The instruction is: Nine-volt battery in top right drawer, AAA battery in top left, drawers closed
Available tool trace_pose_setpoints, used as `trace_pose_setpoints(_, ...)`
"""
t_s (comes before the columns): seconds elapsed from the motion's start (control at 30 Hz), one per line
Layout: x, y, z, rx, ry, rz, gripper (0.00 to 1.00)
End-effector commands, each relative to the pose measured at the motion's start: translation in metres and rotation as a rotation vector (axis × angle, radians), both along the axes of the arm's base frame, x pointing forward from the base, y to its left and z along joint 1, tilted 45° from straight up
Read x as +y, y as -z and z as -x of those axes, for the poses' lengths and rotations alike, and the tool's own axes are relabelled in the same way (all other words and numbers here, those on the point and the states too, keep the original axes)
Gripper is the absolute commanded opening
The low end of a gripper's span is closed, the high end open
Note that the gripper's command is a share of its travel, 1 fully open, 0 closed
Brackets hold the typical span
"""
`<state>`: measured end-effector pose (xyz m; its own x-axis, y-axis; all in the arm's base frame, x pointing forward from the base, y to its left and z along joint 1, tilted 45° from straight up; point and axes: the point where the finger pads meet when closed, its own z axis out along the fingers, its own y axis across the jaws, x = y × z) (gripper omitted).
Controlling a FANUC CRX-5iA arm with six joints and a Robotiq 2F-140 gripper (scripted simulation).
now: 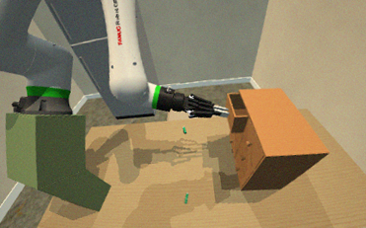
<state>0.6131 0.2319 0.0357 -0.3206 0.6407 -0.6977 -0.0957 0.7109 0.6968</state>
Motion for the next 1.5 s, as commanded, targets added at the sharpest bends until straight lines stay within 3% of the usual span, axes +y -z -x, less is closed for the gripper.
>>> trace_pose_setpoints(0.0,0.000,0.000,0.004,0.000,0.000,0.000,0.08)
trace_pose_setpoints(1.47,-0.001,0.002,0.019,0.000,0.000,0.000,0.08)
